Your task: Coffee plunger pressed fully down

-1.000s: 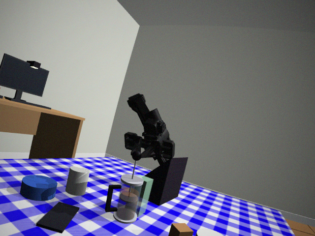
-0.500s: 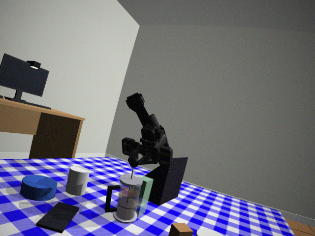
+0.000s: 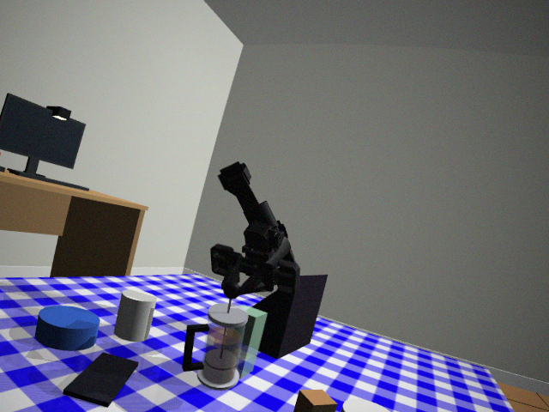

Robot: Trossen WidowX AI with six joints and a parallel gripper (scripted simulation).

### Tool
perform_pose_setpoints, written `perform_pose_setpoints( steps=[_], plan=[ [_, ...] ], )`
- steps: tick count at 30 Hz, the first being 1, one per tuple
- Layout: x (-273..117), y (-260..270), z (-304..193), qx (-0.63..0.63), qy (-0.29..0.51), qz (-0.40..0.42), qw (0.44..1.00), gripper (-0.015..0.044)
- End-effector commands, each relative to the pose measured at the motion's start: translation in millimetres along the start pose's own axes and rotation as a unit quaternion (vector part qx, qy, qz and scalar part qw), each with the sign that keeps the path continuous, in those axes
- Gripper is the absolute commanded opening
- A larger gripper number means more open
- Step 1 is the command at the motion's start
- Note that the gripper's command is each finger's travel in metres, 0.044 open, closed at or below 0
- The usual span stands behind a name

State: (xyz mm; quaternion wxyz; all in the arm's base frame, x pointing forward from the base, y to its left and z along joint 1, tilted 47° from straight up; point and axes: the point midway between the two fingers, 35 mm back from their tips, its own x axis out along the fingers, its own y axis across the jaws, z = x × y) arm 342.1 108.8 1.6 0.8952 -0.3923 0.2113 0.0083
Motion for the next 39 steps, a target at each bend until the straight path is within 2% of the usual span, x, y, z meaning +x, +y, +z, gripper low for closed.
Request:
perform_pose_setpoints(
  steps=[1, 39],
  plan=[
    [5.5, -0.9, -16.8, -0.016, 0.029, -0.007, 0.999, 0.0123],
    [11.4, 1.5, -13.0, -0.016, 0.029, -0.007, 0.999, 0.0123]
  ],
)
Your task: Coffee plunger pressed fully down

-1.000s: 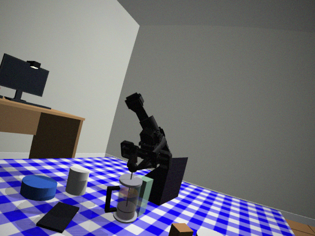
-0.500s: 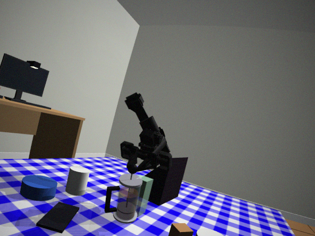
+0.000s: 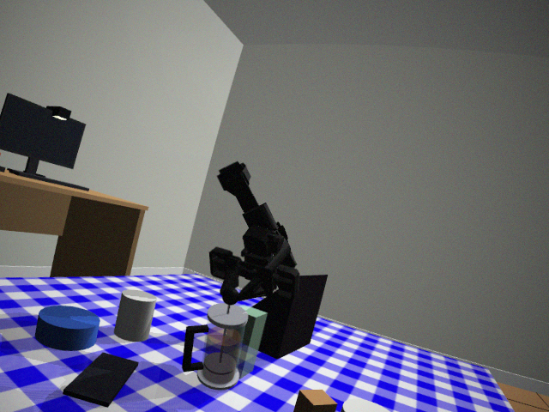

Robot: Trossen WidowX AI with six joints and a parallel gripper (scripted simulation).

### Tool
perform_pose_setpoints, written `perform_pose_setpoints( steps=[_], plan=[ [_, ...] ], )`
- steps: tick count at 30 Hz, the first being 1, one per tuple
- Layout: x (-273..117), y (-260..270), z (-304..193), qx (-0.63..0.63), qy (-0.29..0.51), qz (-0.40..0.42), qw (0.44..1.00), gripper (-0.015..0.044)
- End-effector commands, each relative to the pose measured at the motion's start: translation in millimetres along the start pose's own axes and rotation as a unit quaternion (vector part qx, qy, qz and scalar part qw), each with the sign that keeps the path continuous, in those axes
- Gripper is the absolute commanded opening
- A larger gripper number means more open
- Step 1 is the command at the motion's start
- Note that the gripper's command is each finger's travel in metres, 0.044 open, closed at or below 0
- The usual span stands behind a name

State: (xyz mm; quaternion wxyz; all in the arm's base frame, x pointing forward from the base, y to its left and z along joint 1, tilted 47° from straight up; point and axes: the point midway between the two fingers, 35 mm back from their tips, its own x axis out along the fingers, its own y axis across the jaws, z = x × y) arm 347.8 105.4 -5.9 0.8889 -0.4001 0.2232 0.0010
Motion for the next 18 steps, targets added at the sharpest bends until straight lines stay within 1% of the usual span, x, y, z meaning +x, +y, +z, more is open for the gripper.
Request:
perform_pose_setpoints(
  steps=[1, 18],
  plan=[
    [3.2, -0.2, -8.0, -0.008, 0.014, -0.003, 1.0, 0.0123],
    [5.8, 0.1, -6.6, -0.008, 0.014, -0.003, 1.0, 0.0123]
  ],
)
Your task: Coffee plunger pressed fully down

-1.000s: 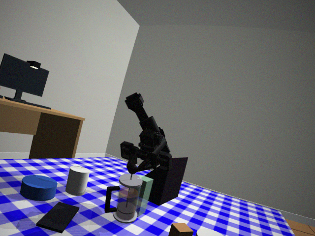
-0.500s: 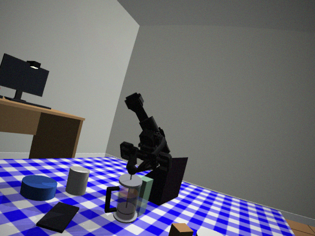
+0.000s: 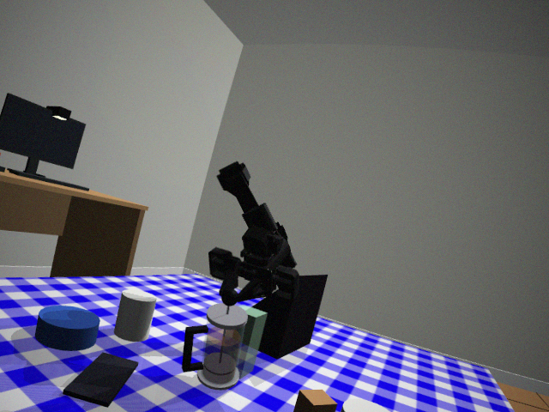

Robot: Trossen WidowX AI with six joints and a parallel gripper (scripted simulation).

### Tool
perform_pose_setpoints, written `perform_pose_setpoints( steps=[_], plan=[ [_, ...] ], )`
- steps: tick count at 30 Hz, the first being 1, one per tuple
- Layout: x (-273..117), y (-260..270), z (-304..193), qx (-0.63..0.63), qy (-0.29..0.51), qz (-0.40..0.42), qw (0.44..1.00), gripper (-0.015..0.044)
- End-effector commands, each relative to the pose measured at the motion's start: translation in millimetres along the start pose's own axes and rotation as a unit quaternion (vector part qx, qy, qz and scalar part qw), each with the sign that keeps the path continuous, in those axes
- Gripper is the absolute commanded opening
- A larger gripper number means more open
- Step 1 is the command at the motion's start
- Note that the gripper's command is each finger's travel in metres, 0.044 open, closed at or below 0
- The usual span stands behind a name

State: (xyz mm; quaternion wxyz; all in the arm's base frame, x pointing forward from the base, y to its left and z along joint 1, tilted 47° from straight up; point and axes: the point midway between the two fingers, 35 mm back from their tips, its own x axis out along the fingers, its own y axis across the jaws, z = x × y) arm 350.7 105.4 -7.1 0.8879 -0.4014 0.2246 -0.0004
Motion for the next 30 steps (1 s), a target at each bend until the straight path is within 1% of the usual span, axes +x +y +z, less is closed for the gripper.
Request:
perform_pose_setpoints(
  steps=[1, 30],
  plan=[
    [2.9, -0.2, -7.0, -0.007, 0.012, -0.002, 1.0, 0.0123],
    [6.3, -0.1, -5.2, -0.007, 0.012, -0.003, 1.0, 0.0123]
  ],
)
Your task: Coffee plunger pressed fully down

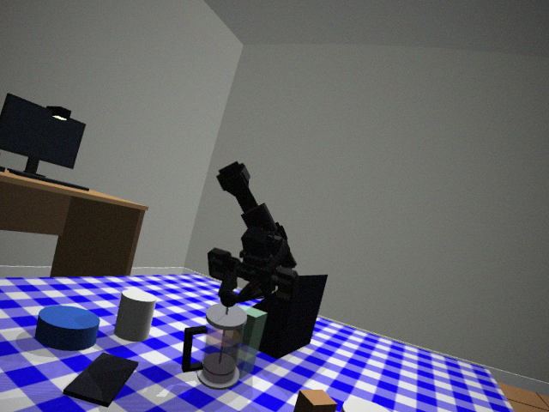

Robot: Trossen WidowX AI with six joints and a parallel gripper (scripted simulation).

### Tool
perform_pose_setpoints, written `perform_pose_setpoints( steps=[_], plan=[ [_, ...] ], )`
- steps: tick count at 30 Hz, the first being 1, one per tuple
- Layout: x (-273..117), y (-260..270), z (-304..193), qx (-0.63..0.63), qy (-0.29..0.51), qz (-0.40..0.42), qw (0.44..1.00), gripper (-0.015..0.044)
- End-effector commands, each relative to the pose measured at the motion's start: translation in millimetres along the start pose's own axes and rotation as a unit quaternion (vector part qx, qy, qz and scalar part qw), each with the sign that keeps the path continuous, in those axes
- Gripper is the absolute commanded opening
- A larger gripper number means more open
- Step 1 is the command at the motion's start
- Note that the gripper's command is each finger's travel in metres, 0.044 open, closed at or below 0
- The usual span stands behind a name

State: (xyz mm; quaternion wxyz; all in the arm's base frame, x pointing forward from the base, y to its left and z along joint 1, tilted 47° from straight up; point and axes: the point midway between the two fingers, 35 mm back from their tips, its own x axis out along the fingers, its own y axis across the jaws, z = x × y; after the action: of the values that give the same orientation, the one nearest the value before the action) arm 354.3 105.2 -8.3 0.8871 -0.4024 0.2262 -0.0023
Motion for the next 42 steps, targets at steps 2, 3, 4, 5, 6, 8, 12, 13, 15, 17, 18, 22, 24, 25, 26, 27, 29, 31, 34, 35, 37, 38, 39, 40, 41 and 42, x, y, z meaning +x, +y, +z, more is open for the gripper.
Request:
perform_pose_setpoints(
  steps=[2, 3, 4, 5, 6, 8, 12, 13, 15, 17, 18, 22, 24, 25, 26, 27, 29, 31, 34, 35, 37, 38, 39, 40, 41, 42],
  plan=[
    [2.7, -0.1, -5.7, -0.006, 0.01, -0.001, 1.0, 0.0123],
    [2.8, -0.1, -5.7, -0.006, 0.01, -0.001, 1.0, 0.0123],
    [2.9, -0.1, -5.6, -0.006, 0.01, -0.001, 1.0, 0.0123],
    [3.0, -0.2, -5.5, -0.006, 0.01, -0.001, 1.0, 0.0123],
    [3.1, -0.2, -5.5, -0.006, 0.01, -0.001, 1.0, 0.0123],
    [3.3, -0.2, -5.4, -0.006, 0.01, -0.001, 1.0, 0.0123],
    [3.8, -0.2, -5.2, -0.006, 0.01, -0.001, 1.0, 0.0123],
    [3.7, -0.2, -4.9, -0.006, 0.01, -0.001, 1.0, 0.0123],
    [3.8, -0.2, -4.6, -0.006, 0.01, -0.001, 1.0, 0.0123],
    [4.3, -0.2, -4.9, -0.006, 0.01, -0.001, 1.0, 0.0123],
    [4.4, -0.2, -4.9, -0.006, 0.01, -0.001, 1.0, 0.0123],
    [4.5, -0.2, -4.1, -0.006, 0.01, -0.001, 1.0, 0.0123],
    [5.0, -0.2, -4.5, -0.006, 0.01, -0.001, 1.0, 0.0123],
    [5.1, -0.3, -4.4, -0.006, 0.01, -0.001, 1.0, 0.0123],
    [5.2, -0.3, -4.4, -0.006, 0.01, -0.001, 1.0, 0.0123],
    [2.9, -0.2, 0.5, 0.0, 0.002, 0.0, 1.0, 0.0123],
    [2.9, -0.2, 0.5, 0.0, 0.002, 0.0, 1.0, 0.0123],
    [2.9, -0.2, 0.5, 0.0, 0.002, 0.0, 1.0, 0.0123],
    [2.9, -0.2, 0.5, 0.0, 0.002, 0.0, 1.0, 0.0123],
    [2.9, -0.2, 0.5, 0.0, 0.002, 0.0, 1.0, 0.0123],
    [2.9, -0.2, 0.5, 0.0, 0.002, 0.0, 1.0, 0.0176],
    [2.9, -0.2, 0.5, 0.0, 0.002, 0.0, 1.0, 0.0202],
    [2.9, -0.2, 0.5, 0.0, 0.002, 0.0, 1.0, 0.0228],
    [2.9, -0.2, 0.5, 0.0, 0.002, 0.0, 1.0, 0.0254],
    [2.9, -0.2, 0.5, 0.0, 0.002, 0.0, 1.0, 0.0281],
    [2.9, -0.2, 0.5, 0.0, 0.002, 0.0, 1.0, 0.0307]
  ],
)
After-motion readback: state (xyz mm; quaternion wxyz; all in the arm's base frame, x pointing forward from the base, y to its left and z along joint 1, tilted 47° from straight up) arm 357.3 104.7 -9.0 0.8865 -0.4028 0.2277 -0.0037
